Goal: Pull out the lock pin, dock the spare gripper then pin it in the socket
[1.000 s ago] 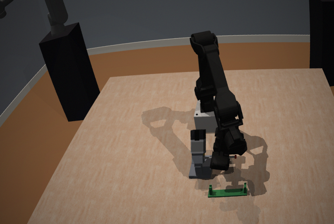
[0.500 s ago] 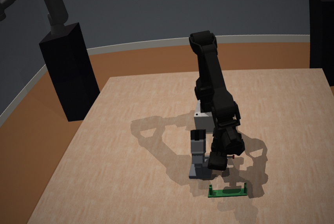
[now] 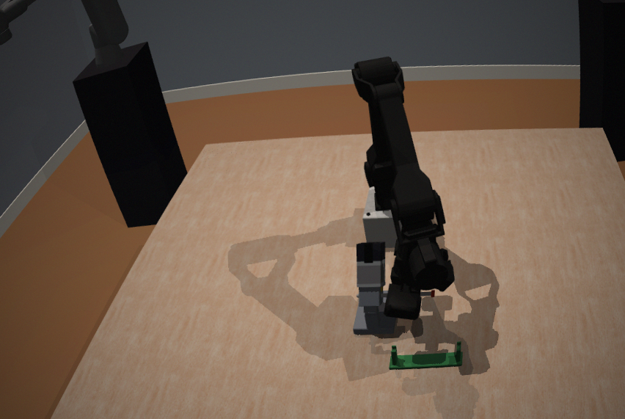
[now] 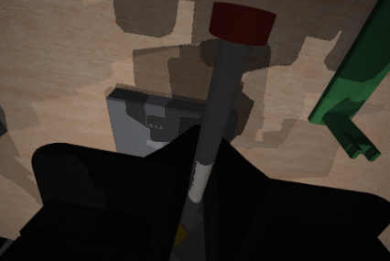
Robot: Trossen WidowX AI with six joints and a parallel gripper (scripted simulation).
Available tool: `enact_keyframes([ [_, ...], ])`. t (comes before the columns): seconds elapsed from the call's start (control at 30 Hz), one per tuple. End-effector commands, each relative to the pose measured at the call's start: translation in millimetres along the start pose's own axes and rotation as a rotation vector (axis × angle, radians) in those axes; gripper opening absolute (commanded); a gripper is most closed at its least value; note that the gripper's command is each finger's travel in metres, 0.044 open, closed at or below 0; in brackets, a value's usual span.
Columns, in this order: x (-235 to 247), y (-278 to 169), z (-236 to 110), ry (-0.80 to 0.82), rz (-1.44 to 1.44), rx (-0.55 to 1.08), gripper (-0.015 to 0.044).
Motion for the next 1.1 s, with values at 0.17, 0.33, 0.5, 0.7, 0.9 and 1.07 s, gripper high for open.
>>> enact_keyframes([
  [0.17,0,-1,0,0.001,0.001,0.000,0.0053],
  [0.33,0,-1,0,0.001,0.001,0.000,0.0184],
  [0.5,0,-1,0,0.001,0.001,0.000,0.0200],
  [0.7,1,4,-12,0.003,0.000,0.000,0.0200],
  [0.9,3,9,-22,0.006,-0.003,0.004,0.0200],
  [1.07,4,12,-30,0.008,-0.005,0.006,0.0200],
])
Point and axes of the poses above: the point midway between the two fingers, 35 mm back from their tips, its own z axis out along the fingers, its own x axis across the jaws, y = z × x, the point moved 1 cm from there along -z, back along the fingers, and after that the axes turned 8 degrees about z, right-handed, at the moved point
